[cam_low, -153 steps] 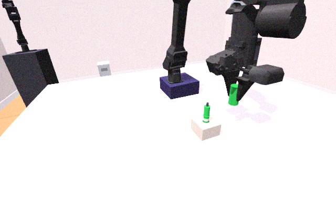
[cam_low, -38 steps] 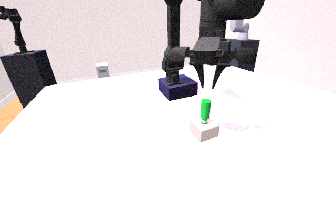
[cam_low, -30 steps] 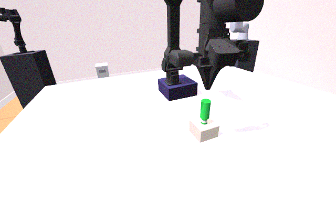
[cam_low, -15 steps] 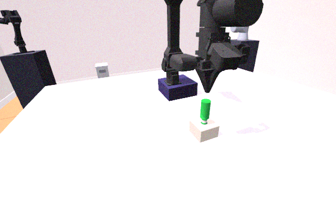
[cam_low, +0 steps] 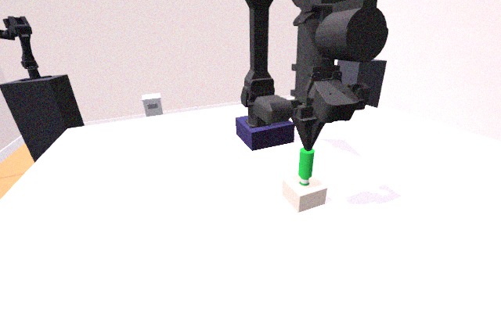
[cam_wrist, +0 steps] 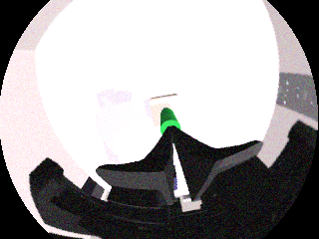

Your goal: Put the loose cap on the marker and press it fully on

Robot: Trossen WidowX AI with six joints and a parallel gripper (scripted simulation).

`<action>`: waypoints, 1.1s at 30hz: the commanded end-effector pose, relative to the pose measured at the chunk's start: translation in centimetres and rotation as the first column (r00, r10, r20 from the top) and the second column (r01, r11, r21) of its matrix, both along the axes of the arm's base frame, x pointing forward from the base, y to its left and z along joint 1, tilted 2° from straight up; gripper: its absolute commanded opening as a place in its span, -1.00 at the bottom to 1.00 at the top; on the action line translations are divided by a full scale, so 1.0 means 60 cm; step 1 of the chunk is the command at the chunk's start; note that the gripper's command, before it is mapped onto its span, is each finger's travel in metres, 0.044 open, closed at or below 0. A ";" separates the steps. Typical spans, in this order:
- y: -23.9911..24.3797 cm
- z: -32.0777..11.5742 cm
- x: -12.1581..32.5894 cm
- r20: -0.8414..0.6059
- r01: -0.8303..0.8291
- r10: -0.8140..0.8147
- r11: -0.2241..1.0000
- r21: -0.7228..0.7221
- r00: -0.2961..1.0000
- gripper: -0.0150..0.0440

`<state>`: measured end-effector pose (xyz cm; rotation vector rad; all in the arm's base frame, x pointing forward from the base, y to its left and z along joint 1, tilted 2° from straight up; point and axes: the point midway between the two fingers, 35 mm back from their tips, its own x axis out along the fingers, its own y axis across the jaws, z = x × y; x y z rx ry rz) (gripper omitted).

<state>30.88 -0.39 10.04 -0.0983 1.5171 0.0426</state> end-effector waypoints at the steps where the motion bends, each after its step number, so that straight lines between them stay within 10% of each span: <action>1: 0.000 -0.011 -0.002 -0.005 -0.005 0.005 1.000 0.001 1.000 -0.49; 12: 0.000 -0.007 0.002 0.003 0.000 0.000 1.000 0.000 1.000 -0.49; 22: 0.004 0.138 -0.006 0.003 0.000 0.000 1.000 0.000 1.000 -0.49; 33: 0.004 0.138 -0.006 0.003 0.000 0.000 1.000 0.000 1.000 0.49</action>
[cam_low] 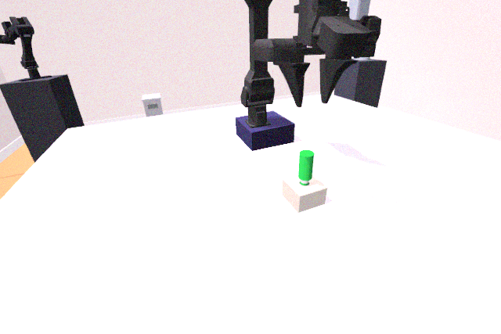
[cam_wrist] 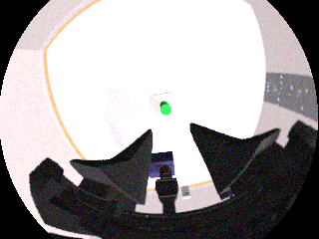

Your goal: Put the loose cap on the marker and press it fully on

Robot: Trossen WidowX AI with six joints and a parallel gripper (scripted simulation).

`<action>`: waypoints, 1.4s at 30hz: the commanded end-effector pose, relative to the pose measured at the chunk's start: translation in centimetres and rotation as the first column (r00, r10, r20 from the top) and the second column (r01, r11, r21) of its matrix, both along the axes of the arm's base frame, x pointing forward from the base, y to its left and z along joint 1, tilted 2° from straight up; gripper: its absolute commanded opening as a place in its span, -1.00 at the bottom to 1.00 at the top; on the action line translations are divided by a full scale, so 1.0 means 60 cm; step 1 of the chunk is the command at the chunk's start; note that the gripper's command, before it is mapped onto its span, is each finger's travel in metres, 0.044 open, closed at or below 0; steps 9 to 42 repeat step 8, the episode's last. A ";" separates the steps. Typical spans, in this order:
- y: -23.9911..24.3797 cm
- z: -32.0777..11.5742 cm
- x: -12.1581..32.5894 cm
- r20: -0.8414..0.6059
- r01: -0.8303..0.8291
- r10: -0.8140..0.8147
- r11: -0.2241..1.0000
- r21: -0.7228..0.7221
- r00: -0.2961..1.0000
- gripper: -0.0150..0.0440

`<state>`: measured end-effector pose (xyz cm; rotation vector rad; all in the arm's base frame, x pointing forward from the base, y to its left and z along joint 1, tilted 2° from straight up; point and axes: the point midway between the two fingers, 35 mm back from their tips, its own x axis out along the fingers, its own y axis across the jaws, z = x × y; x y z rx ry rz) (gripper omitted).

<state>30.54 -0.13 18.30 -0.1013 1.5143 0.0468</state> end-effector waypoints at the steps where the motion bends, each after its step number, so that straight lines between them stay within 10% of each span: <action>1: 0.000 0.001 0.000 0.000 0.005 -0.005 1.000 0.000 1.000 0.58; 6: 0.000 0.001 0.000 0.000 0.005 -0.005 1.000 0.000 1.000 1.00; 42: 0.000 0.001 0.000 0.000 0.005 -0.005 1.000 0.000 1.000 1.00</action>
